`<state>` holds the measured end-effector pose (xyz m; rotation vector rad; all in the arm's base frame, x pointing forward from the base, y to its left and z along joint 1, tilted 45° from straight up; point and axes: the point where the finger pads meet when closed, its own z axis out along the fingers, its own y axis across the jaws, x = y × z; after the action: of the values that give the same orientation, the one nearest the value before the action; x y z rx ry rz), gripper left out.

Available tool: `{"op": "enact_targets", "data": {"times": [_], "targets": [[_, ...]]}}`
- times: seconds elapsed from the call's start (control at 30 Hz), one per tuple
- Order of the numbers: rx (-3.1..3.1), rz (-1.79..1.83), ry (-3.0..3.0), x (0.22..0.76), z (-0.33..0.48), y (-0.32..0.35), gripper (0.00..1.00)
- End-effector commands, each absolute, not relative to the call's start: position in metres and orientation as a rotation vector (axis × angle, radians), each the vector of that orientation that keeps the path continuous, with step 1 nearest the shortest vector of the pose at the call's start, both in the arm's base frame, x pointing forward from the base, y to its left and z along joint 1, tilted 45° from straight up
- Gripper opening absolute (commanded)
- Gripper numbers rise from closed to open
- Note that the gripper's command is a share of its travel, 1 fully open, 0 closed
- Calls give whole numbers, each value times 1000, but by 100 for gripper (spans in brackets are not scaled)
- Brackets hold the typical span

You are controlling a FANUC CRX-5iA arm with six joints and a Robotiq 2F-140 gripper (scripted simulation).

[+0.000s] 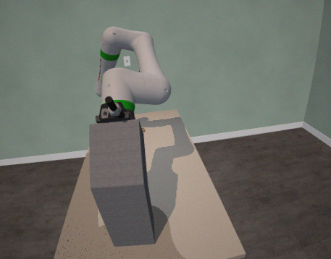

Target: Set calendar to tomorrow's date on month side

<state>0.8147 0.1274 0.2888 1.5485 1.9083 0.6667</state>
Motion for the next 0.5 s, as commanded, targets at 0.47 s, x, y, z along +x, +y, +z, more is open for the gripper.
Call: {"op": "enact_targets", "data": {"times": [0.47], "targets": [[1548, 667, 1908, 819, 285, 128, 36]]}}
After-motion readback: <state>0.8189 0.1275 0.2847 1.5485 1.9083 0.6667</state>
